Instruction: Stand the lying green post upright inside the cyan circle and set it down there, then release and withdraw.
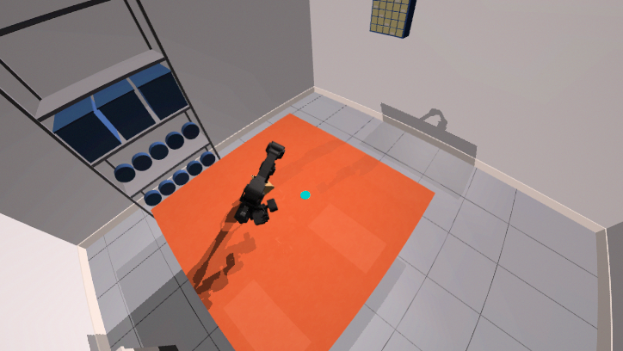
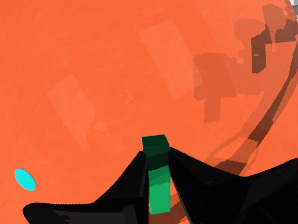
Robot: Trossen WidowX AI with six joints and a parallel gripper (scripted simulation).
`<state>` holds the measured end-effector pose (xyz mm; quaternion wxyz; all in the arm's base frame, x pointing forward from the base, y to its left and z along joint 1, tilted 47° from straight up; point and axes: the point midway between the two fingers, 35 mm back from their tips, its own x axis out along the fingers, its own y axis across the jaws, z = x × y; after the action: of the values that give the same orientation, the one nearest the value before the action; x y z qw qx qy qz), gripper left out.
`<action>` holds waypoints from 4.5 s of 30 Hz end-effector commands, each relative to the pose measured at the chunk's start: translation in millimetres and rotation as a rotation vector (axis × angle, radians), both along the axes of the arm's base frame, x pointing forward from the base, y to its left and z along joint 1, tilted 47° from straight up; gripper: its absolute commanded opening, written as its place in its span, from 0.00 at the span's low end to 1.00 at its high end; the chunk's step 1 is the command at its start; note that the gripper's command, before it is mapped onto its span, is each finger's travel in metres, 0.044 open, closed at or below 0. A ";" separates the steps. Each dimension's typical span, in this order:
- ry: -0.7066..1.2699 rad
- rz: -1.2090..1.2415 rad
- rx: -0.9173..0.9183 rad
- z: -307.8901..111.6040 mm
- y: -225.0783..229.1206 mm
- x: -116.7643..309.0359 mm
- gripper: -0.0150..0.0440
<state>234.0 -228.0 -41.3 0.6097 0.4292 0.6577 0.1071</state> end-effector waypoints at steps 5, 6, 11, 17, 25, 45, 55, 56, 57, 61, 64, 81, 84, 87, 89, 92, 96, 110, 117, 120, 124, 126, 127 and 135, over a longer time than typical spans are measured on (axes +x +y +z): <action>0.005 -0.014 0.005 21.4 13.0 7.7 0.29; 0.005 -0.015 0.004 24.1 14.5 8.7 0.29; 0.006 -0.020 0.001 37.7 22.2 13.7 0.29; 0.006 -0.026 -0.003 53.7 32.1 19.0 0.29; 0.005 -0.034 -0.006 74.5 46.3 24.7 0.29; 0.001 -0.051 -0.006 123.2 86.4 32.0 0.29; -0.002 -0.059 -0.003 145.5 108.1 31.8 0.29; -0.002 -0.059 -0.003 147.7 110.3 31.6 0.29; -0.002 -0.060 -0.002 149.8 112.5 31.4 0.29; -0.004 -0.063 0.000 158.2 121.4 30.4 0.29; -0.005 -0.065 0.001 164.3 128.1 29.3 0.29; -0.010 -0.073 0.016 196.1 166.6 19.1 0.29; -0.011 -0.075 0.019 201.2 173.4 16.6 0.29; -0.012 -0.076 0.022 206.1 180.1 13.8 0.29; -0.013 -0.076 0.025 209.3 184.6 11.9 0.29; -0.014 -0.077 0.028 213.9 191.3 8.8 0.29; -0.015 -0.078 0.034 219.8 200.1 4.3 0.29; -0.004 -0.068 -0.010 217.8 207.6 -1.2 0.29; 0.003 -0.062 -0.051 214.3 210.9 -4.3 0.29; 0.006 -0.059 -0.068 212.8 212.2 -5.5 0.29; 0.008 -0.057 -0.091 210.8 213.8 -7.1 0.29; 0.010 -0.056 -0.103 209.8 214.5 -7.9 0.29; 0.010 -0.056 -0.109 209.3 214.9 -8.3 0.29; 0.013 -0.054 -0.155 205.6 217.6 -11.2 0.29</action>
<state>225.7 -11.5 167.5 0.6391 0.4040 0.6529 0.0444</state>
